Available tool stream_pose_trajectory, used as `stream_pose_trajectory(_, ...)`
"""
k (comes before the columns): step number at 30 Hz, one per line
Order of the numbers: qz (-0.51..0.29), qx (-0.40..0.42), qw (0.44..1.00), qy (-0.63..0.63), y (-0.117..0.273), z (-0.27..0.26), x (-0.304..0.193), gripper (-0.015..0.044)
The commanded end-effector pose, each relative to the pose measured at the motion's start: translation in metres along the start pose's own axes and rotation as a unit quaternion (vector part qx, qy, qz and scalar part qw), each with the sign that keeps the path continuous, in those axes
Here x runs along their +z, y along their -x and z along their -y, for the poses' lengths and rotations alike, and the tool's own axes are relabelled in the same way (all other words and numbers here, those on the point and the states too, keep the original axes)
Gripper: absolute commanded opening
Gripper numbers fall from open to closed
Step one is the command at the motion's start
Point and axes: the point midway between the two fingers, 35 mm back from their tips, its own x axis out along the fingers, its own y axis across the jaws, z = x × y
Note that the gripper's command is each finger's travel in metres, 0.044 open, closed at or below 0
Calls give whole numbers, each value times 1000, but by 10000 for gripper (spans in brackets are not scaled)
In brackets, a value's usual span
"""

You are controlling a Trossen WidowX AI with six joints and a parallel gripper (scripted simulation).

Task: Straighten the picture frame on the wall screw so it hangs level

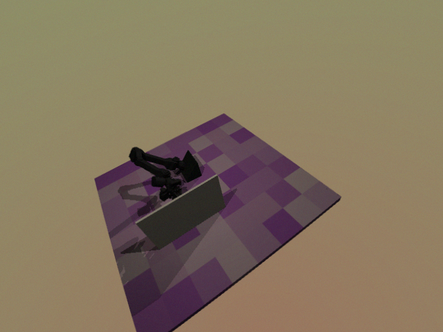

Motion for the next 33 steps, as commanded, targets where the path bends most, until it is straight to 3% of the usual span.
stream_pose_trajectory(1,1,-1,1000,2,0,0,1,0)
stream_pose_trajectory(33,1,-1,1000,1,0,-10,0,0)
